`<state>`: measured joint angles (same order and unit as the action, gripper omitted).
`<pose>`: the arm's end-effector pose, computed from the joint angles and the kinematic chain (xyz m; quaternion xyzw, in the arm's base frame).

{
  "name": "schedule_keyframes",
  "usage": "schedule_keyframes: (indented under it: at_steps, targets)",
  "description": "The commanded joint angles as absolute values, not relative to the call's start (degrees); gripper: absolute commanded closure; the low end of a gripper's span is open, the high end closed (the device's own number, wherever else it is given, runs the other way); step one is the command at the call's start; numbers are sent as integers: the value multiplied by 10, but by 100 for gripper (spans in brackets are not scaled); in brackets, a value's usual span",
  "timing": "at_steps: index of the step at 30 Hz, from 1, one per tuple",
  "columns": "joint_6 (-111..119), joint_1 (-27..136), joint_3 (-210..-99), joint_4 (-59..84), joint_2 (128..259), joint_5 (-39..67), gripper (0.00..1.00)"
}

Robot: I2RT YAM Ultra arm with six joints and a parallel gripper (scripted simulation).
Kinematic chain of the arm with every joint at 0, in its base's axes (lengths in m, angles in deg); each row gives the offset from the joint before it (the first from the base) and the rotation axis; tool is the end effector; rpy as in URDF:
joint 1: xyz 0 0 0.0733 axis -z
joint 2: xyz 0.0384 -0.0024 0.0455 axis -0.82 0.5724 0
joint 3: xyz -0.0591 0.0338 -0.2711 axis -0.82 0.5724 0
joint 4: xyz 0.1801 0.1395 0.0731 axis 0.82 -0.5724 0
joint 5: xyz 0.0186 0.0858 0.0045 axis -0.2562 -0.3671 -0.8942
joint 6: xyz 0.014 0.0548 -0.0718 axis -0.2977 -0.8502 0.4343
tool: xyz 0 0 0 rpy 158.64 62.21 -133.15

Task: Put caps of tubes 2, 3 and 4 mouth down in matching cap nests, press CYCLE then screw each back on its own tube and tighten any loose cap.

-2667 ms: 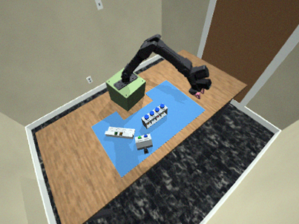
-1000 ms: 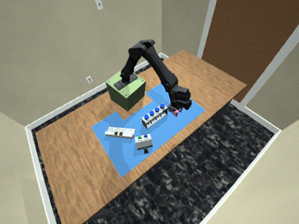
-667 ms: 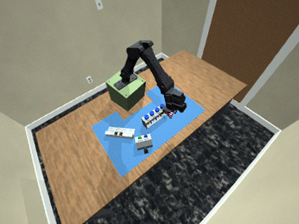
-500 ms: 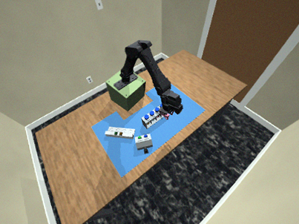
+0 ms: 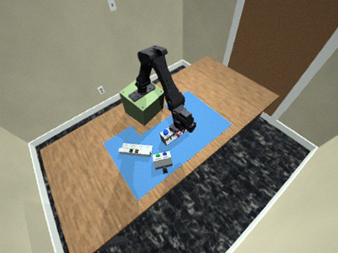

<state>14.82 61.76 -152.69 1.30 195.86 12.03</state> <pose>0.3623 -0.0385 0.1407 -0.0392 0.9815 -0.0115 0.1873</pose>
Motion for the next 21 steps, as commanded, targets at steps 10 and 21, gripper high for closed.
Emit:
schedule_keyframes:
  at_steps: [10,21]
  targets:
    - [215,674,-1486,8,1931,107,51]
    - [282,745,-1415,19,1903,90,51]
